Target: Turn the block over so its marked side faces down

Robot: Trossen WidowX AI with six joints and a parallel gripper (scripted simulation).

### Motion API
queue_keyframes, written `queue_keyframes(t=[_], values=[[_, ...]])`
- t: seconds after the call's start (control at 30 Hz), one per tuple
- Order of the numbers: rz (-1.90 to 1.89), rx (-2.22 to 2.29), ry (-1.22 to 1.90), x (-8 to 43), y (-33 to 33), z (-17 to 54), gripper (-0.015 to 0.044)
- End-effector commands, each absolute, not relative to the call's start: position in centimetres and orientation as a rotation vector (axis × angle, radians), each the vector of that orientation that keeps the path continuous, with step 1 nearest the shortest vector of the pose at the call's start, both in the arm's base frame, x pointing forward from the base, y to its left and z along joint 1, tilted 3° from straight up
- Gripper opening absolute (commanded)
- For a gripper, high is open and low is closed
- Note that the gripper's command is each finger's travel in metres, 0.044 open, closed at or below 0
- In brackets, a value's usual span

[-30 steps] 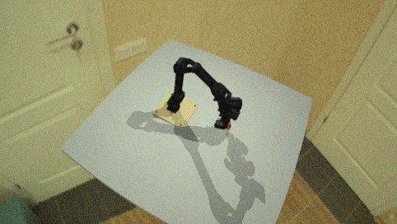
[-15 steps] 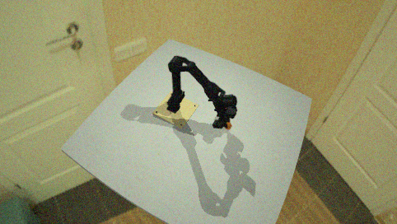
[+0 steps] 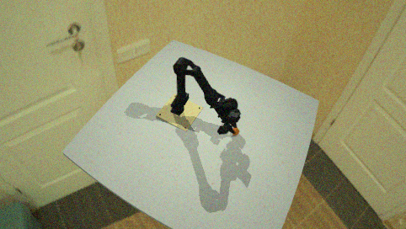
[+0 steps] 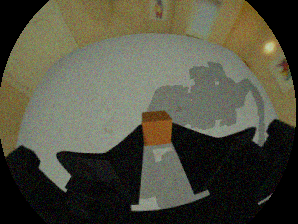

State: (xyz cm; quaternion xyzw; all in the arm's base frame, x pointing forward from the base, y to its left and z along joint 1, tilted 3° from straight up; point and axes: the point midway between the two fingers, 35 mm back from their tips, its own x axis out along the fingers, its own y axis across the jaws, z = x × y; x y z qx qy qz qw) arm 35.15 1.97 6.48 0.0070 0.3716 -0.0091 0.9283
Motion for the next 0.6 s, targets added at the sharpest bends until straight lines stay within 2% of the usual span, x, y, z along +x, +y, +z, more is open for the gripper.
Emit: queue_keyframes(t=[0.0,0.57], values=[[-0.020,0.006,0.696,35.2,1.9,5.8,0.0000],[-0.024,0.007,0.454,33.7,1.8,5.6,0.0000]])
